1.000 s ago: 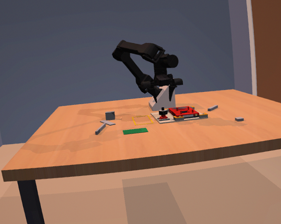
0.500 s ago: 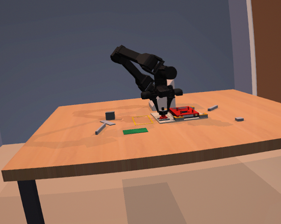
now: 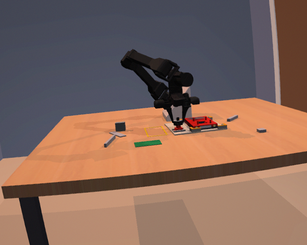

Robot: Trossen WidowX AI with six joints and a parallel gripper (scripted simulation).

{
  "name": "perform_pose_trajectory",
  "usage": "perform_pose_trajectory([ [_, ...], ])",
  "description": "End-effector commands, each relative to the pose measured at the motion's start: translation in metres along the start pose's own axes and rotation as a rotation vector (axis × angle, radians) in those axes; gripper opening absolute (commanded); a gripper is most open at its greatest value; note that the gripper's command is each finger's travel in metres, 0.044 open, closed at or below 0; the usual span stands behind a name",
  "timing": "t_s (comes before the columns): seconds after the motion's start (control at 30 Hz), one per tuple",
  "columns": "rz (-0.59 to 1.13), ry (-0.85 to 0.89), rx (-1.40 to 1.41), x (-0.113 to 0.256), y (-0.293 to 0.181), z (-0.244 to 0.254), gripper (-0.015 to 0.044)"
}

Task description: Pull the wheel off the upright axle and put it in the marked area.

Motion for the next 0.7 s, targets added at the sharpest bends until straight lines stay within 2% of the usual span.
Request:
perform_pose_trajectory([
  [0.0, -0.001, 0.002, -0.003, 0.0023, 0.0002, 0.0002, 0.0],
  [0.67, -0.003, 0.002, -0.002, 0.0089, 0.0001, 0.0005, 0.0],
])
Point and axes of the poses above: the point midway between the two fingers, 35 mm back from their tips, its own x axis back along the fingers, its own z axis across the jaws, y = z × x, the point moved 9 cm from there along x, back along the fingers, and after that the axes turned 13 degrees about -x, right-handed, at the moved point
